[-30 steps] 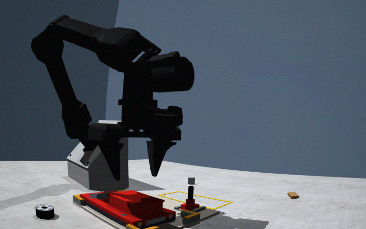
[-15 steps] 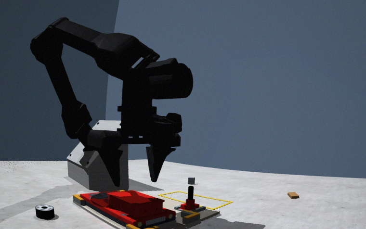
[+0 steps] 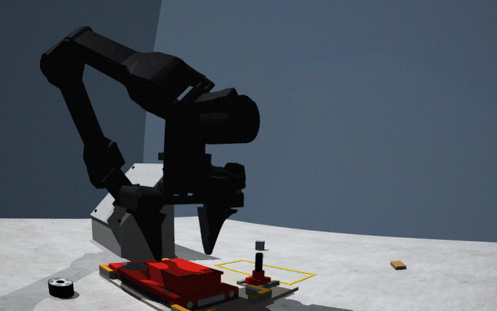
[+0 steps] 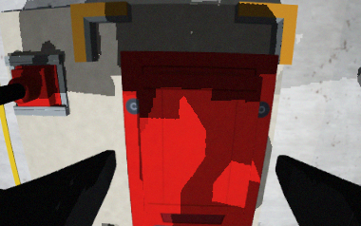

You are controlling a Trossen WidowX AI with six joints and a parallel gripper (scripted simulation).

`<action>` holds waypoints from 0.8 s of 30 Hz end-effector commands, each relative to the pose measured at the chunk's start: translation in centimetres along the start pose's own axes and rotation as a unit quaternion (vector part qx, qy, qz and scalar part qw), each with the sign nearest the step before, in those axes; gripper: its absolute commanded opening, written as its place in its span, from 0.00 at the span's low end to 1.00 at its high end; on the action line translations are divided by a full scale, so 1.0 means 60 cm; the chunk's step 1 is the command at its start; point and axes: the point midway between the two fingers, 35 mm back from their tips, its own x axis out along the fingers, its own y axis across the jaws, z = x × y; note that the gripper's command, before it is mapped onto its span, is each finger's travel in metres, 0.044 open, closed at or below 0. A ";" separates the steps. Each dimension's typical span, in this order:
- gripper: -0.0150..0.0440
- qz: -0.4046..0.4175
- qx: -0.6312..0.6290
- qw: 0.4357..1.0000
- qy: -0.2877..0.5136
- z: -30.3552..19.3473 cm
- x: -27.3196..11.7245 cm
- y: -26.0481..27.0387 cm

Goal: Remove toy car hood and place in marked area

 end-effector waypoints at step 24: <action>1.00 -0.003 -0.003 1.000 0.002 -0.006 0.029 -0.002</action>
